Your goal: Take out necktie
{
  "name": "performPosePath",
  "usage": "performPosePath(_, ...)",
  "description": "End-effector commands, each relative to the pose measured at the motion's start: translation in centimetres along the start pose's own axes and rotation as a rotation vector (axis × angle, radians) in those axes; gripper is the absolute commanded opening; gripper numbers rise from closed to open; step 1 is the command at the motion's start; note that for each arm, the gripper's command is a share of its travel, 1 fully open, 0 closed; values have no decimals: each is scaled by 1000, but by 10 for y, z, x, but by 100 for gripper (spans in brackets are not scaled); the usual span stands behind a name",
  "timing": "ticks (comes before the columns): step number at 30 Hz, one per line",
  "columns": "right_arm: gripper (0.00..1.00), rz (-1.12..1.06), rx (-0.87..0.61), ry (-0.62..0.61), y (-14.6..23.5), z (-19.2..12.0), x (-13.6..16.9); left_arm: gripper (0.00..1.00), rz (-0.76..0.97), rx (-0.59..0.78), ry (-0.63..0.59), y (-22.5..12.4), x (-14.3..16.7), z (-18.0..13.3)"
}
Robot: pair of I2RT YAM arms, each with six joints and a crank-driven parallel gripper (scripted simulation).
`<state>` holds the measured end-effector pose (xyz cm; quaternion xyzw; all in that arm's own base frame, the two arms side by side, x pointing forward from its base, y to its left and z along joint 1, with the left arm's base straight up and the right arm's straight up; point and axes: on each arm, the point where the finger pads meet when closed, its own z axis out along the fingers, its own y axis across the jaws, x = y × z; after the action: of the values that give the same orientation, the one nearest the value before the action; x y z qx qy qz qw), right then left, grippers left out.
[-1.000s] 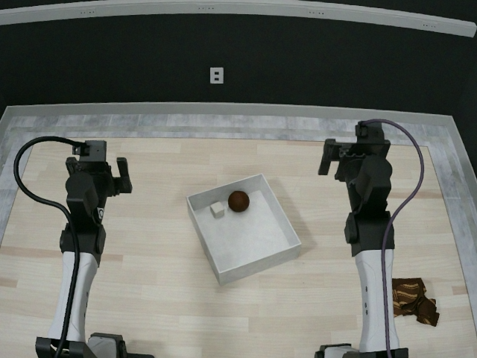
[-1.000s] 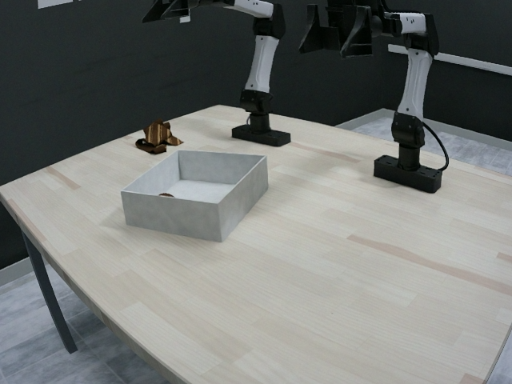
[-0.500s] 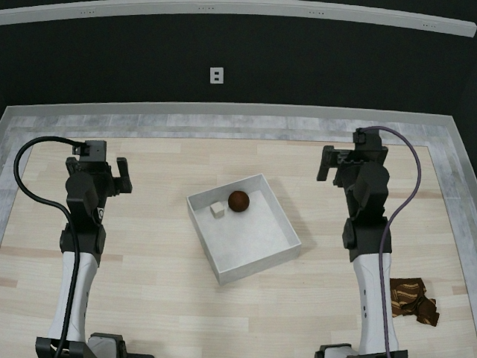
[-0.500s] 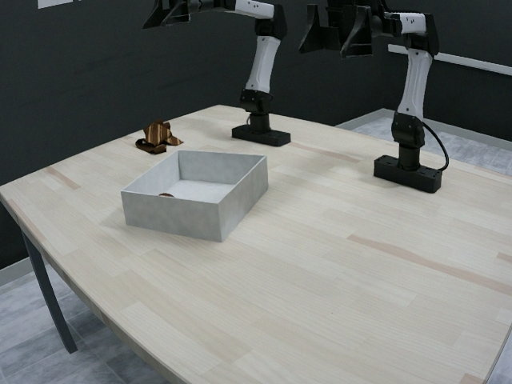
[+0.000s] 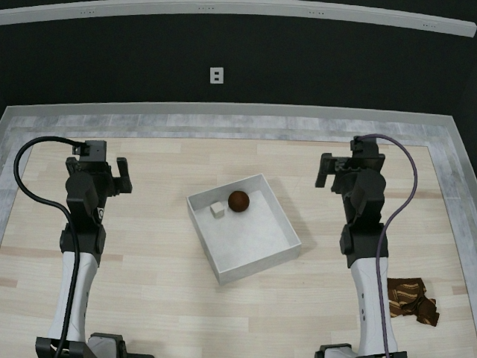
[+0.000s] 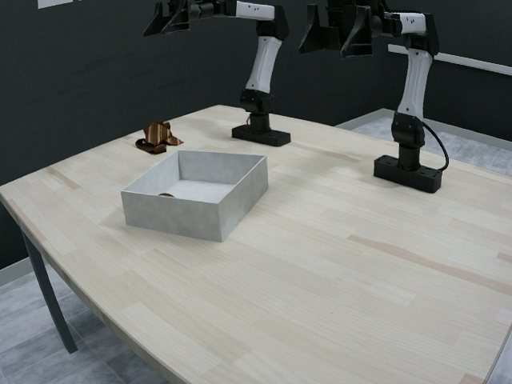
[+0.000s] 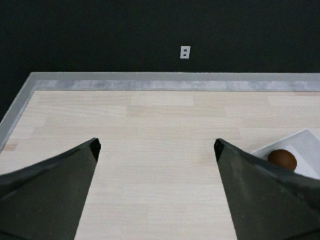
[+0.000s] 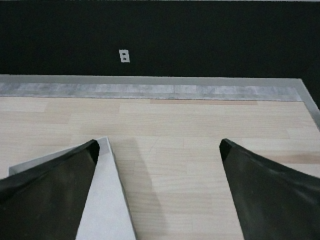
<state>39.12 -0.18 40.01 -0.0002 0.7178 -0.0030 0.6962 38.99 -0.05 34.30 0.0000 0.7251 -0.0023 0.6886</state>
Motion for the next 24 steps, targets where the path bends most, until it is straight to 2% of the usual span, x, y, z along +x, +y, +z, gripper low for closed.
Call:
performPosePath(1,100,-1,6,-36,0,-4,-5,100,0,0,-26,0,-7,-5)
performPosePath(24,100,-1,7,-35,0,-4,26,100,0,0,-26,0,-7,-5)
